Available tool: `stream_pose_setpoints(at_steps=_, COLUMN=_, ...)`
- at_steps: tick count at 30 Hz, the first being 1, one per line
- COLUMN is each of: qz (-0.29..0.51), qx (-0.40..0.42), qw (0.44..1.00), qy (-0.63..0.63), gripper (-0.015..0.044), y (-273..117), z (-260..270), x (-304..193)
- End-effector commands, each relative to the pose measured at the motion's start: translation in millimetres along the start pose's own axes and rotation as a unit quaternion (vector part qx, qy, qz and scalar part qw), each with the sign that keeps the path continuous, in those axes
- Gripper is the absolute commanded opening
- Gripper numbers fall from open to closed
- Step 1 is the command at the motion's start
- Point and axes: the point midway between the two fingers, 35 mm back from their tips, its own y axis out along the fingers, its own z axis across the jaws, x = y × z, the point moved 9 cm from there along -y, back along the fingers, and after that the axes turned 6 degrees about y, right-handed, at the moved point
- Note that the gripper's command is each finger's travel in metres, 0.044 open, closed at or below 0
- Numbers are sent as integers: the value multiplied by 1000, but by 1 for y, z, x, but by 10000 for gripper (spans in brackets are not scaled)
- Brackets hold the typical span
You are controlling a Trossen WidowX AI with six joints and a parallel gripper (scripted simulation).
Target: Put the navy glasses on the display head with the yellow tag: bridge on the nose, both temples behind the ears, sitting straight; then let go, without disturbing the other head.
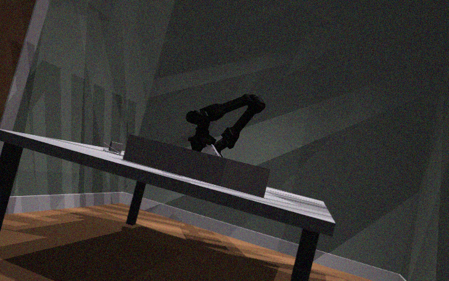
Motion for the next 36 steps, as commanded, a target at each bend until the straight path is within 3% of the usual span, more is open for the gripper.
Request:
stream_pose_setpoints(at_steps=1, qz=0, qx=2, qw=1000, qy=-2, gripper=140, y=0, z=1, x=1)
stream_pose_setpoints(at_steps=36, qz=-1, qx=2, qw=1000, qy=-2, gripper=140, y=52, z=1, x=0)
